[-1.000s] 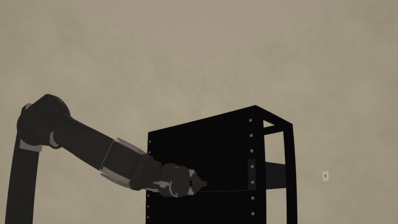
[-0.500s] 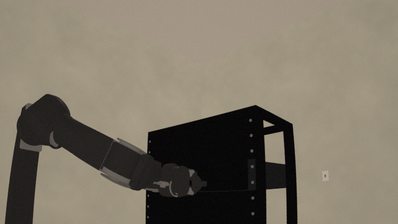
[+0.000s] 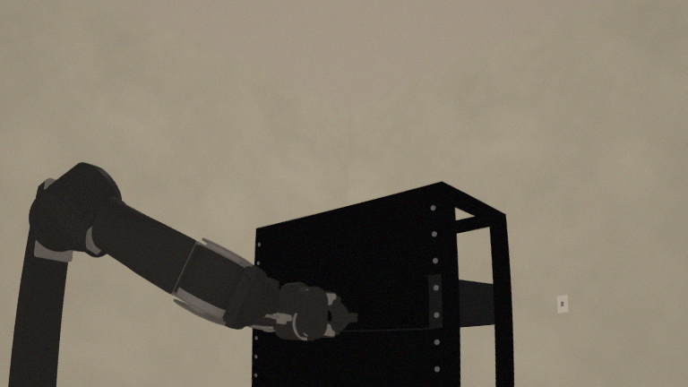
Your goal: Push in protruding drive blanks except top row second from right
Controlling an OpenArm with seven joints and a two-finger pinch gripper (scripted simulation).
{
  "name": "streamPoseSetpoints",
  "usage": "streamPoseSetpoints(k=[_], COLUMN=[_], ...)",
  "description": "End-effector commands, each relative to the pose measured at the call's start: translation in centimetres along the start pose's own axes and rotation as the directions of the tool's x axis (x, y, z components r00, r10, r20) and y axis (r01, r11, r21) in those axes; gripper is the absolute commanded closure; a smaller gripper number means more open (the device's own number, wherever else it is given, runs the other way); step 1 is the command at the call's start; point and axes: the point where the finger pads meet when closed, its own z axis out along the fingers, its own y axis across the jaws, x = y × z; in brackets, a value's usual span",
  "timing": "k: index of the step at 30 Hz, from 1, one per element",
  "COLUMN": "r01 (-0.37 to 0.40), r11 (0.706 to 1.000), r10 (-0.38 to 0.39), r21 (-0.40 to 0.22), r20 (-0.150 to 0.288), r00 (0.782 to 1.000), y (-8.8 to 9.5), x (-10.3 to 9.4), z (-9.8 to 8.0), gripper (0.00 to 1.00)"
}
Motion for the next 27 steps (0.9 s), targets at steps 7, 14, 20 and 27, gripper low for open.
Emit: streamPoseSetpoints(k=[7, 14, 20, 27], r01=[-0.004, -0.004, -0.003, -0.003], r11=[0.999, 0.999, 0.999, 0.999], r10=[0.002, 0.002, 0.002, 0.002], r21=[-0.043, -0.044, -0.044, -0.044], r20=[-0.028, -0.028, -0.027, -0.027], r00=[1.000, 1.000, 1.000, 1.000], y=[1.5, 1.4, 1.3, 1.2], x=[0.7, 0.7, 0.6, 0.5], z=[-1.1, -3.6, -7.1, -9.4], gripper=[1.00, 1.00, 1.00, 1.00])
